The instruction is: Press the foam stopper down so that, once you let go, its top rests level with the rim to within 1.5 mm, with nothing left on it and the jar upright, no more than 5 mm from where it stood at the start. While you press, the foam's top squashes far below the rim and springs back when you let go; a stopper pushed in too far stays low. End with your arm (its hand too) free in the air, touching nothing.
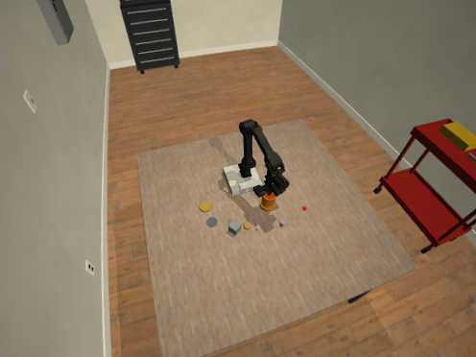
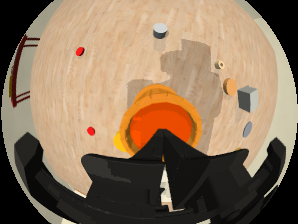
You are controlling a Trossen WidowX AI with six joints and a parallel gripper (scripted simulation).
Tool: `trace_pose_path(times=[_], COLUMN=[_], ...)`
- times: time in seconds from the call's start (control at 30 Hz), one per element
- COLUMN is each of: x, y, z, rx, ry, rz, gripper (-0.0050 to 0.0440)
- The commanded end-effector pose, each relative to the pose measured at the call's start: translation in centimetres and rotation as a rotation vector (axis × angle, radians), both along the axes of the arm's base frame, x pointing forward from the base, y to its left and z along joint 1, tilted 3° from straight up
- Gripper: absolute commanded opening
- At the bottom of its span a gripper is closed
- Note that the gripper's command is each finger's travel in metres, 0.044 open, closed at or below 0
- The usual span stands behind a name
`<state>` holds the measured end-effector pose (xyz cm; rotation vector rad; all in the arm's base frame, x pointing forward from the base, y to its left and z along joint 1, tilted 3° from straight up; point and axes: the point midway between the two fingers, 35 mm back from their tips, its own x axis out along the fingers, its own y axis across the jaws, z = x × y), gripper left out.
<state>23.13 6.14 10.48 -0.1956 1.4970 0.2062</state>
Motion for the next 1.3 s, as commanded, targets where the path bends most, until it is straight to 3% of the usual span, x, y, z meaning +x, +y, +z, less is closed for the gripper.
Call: trace_pose_path(times=[0.0, 1.27], x=[-0.27, -0.4], y=[-0.05, -0.09], z=[-0.46, -0.68], rx=[-0.002, -0.003], ry=[0.016, 0.016], rz=[0.002, 0.002], gripper=[0.0, 0.0])
